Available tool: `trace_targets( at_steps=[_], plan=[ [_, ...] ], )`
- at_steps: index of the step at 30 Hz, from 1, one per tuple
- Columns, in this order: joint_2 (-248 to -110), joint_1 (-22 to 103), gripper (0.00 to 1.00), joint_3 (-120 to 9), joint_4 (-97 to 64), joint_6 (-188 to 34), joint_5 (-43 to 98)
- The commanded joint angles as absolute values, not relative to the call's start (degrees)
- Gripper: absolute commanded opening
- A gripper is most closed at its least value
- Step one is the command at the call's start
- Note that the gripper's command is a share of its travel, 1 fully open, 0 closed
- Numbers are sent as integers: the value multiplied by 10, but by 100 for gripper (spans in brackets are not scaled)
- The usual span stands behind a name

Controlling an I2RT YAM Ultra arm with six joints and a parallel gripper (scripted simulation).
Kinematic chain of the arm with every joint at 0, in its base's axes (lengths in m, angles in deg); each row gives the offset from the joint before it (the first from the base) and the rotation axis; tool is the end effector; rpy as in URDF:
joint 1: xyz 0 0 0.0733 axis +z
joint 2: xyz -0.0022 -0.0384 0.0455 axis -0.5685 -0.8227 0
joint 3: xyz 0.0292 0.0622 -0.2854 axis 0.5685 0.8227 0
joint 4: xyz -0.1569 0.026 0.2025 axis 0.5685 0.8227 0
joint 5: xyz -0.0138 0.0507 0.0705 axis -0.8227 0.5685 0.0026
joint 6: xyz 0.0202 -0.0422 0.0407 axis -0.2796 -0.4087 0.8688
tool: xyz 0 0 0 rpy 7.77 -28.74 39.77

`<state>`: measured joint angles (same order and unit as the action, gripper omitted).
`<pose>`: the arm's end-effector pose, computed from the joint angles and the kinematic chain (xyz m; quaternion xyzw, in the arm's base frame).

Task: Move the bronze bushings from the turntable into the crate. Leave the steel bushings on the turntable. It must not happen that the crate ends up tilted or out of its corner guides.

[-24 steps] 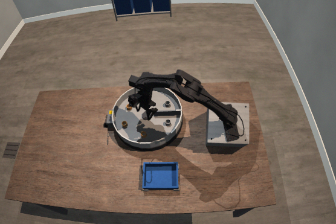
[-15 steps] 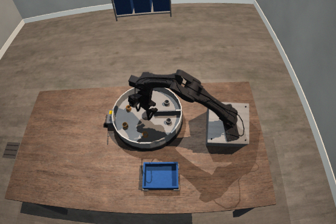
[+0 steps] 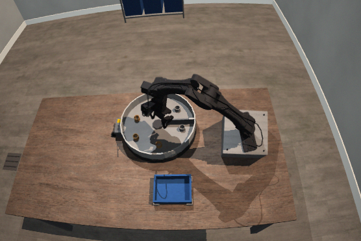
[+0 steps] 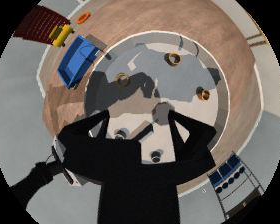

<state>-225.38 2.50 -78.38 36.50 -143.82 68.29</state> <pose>0.4015 -0.2165 0.1129 -0.2754 0.9022 0.2365 0.2328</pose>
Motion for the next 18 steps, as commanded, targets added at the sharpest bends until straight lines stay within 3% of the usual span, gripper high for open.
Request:
trace_targets(
  at_steps=[1,8,18],
  plan=[
    [-2159,3,100,-729,430,-1475,589],
    [-2037,-12,100,-628,467,-1503,473],
    [-2036,-10,100,-626,449,-1502,461]
  ],
)
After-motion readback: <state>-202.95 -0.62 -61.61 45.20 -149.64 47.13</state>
